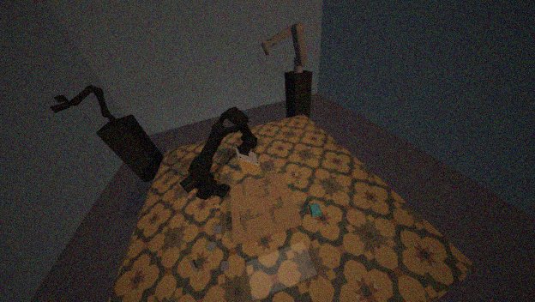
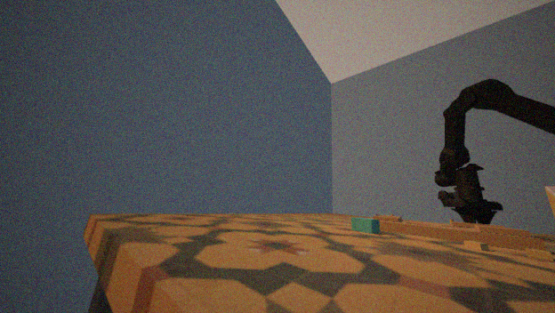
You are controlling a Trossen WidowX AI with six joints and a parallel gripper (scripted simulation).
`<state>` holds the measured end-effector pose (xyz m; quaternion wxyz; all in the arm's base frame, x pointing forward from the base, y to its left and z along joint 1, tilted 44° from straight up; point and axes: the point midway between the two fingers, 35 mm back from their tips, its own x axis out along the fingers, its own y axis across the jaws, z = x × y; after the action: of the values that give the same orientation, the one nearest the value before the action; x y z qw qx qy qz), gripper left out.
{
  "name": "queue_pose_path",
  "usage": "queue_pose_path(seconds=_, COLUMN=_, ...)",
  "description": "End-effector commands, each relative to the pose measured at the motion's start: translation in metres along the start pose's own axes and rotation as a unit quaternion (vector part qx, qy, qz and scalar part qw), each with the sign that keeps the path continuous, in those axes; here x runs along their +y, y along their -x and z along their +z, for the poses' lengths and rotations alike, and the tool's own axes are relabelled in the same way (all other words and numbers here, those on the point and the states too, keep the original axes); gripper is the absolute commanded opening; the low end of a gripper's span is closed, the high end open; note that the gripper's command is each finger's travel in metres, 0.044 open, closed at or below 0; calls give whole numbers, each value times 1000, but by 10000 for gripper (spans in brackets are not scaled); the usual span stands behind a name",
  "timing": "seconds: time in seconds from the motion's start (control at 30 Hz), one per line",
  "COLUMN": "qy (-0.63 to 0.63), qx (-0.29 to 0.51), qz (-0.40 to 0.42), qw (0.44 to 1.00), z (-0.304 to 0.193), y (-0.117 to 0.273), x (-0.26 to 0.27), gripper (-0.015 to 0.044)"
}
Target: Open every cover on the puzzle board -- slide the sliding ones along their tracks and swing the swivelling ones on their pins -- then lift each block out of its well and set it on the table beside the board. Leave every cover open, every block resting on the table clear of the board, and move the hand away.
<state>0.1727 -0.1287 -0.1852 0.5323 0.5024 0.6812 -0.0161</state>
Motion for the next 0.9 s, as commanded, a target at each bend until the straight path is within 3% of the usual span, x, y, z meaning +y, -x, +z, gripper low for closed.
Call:
queue_pose_path(seconds=0.0, qy=0, qx=0, qz=0, qw=1000, z=0, y=0, x=0, gripper=342)
queue_pose_path(seconds=0.13, qy=0, qx=0, qz=0, qw=1000, z=0, y=2, x=0, gripper=440)
queue_pose_path(seconds=0.87, qy=-3, qx=1, qz=0, qw=1000, z=-1, y=70, x=-1, gripper=440)
